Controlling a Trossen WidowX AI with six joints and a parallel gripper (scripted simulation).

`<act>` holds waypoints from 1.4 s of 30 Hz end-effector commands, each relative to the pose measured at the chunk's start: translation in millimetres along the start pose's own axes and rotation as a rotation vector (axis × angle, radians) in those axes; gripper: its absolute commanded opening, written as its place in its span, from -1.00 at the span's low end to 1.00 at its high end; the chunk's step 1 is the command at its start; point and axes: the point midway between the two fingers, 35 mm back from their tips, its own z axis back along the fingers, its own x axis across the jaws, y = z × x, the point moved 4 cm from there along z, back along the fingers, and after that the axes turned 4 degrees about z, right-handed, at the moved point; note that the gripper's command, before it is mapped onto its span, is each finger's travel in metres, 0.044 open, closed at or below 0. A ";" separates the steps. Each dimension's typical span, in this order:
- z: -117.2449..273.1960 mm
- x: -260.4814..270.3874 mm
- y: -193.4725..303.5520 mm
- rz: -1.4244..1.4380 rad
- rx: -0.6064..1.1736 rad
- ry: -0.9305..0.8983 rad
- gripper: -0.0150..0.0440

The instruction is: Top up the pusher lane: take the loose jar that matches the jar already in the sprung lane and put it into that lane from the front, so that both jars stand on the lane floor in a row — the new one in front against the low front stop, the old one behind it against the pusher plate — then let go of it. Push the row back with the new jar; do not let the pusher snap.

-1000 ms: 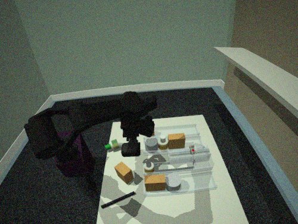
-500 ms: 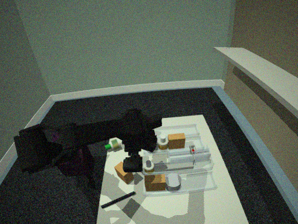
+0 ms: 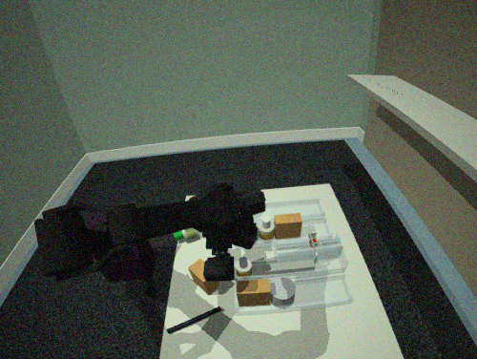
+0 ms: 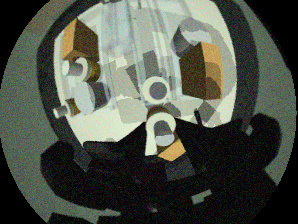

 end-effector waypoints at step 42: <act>-0.4 -1.4 -15.9 0.002 -0.004 0.003 -0.49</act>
